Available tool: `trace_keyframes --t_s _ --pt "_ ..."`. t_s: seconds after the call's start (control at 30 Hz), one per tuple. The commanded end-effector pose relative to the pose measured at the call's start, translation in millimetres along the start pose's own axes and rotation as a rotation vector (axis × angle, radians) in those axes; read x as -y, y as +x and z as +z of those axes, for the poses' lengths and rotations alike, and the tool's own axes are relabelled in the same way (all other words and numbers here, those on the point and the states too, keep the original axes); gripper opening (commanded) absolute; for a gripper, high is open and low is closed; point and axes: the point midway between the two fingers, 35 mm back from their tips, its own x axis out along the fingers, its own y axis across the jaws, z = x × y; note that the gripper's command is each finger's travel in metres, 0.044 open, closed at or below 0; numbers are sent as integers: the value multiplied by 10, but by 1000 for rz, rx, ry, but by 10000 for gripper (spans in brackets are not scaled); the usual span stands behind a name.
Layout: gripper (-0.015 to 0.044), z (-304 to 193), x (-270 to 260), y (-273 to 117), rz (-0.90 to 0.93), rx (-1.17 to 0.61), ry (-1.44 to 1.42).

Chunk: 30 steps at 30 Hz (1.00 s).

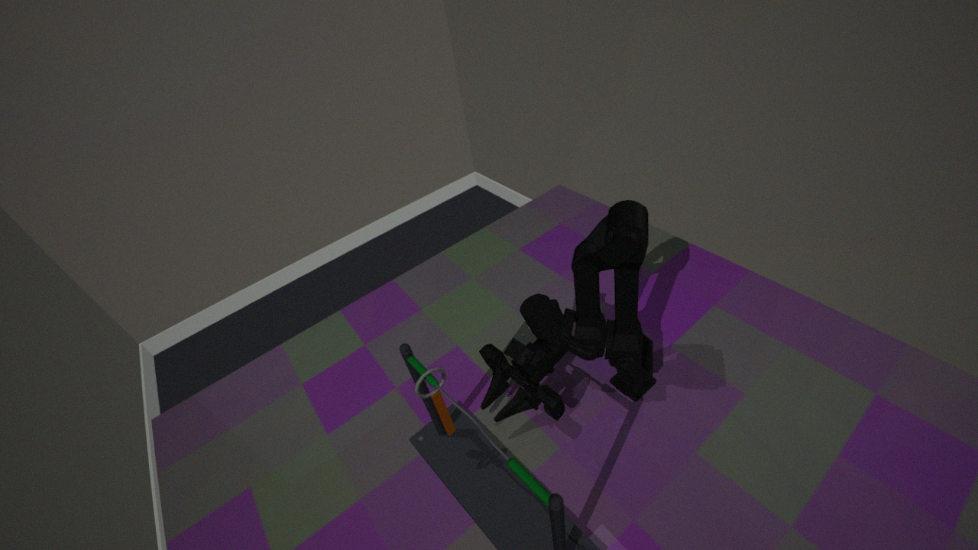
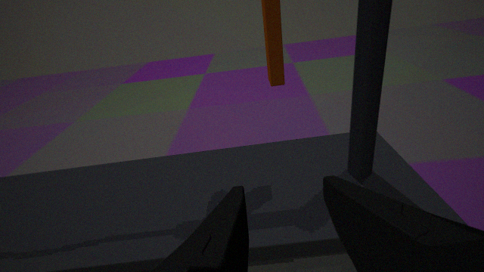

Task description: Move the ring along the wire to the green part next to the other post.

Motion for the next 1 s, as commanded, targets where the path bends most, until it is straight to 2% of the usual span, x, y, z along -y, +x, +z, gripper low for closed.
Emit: trace_keyframes --t_s 0.0,0.17,0.97 --pt "160 189 47 139 -15 41 -18" --pt "160 412 43 281 -24 98 -25" --pt "160 459 91 566 -24 99 -26"
